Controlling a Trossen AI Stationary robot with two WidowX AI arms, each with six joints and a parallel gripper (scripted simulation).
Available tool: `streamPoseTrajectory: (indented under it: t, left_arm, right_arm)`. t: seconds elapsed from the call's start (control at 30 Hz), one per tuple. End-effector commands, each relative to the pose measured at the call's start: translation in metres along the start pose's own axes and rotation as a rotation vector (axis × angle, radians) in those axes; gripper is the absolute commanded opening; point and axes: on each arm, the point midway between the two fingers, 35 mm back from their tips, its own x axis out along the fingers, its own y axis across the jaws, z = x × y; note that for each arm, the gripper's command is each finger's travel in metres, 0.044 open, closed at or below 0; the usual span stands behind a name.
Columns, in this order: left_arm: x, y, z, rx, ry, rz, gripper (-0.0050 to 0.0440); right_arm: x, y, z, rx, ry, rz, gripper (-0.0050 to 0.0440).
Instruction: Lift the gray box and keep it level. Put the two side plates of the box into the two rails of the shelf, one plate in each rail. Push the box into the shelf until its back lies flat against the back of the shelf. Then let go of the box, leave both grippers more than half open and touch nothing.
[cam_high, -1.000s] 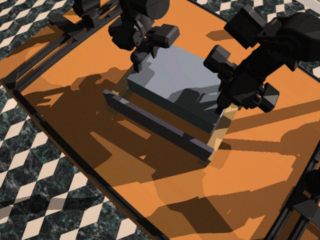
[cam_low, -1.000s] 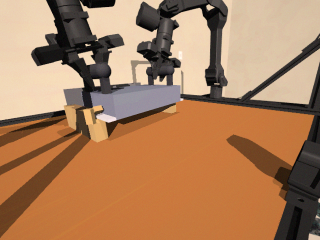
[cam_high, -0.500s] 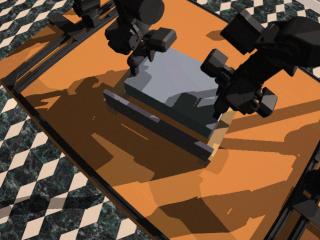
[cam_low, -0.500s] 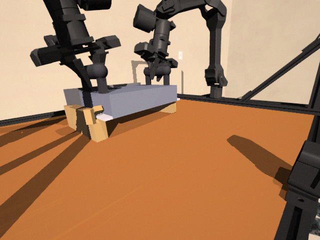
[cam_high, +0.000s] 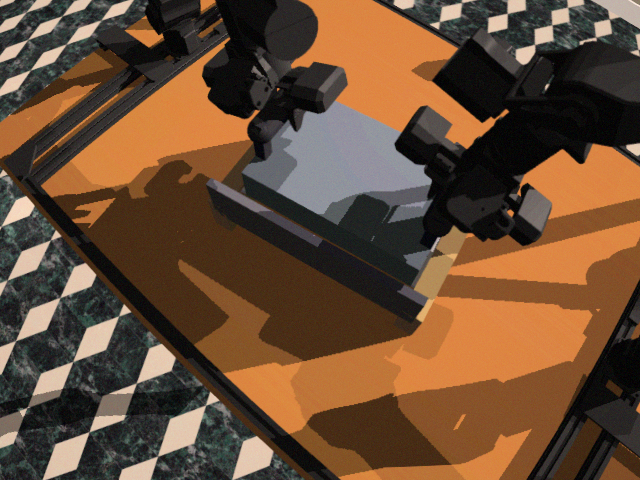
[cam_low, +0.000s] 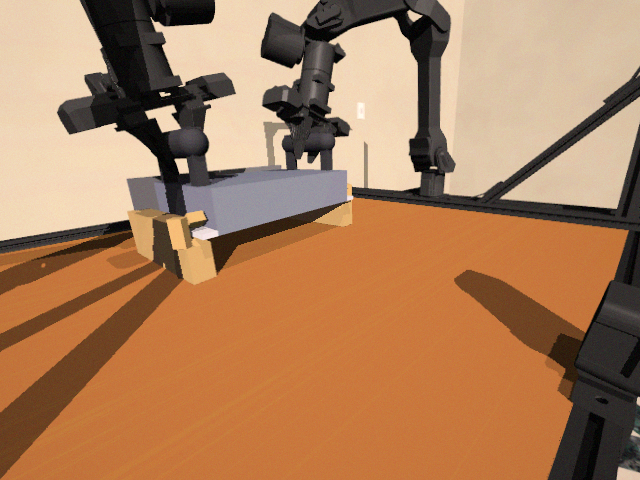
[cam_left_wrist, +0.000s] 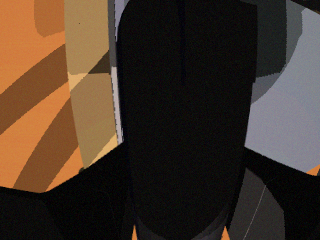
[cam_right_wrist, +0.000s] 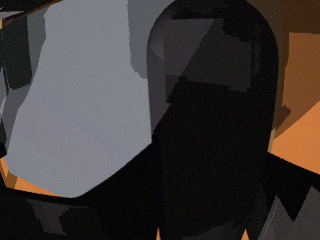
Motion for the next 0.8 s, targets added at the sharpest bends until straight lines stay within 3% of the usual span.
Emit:
streamPoseTrajectory:
  t: [0.0, 0.77]
  left_arm:
    - [-0.008, -0.001, 0.006, -0.001, 0.001, -0.026, 0.0000]
    - [-0.008, -0.001, 0.029, -0.001, 0.001, -0.026, 0.0000]
  right_arm:
    - [-0.008, 0.005, 0.006, -0.009, -0.006, 0.022, 0.0000]
    - [-0.008, 0.005, 0.029, -0.009, -0.006, 0.022, 0.0000]
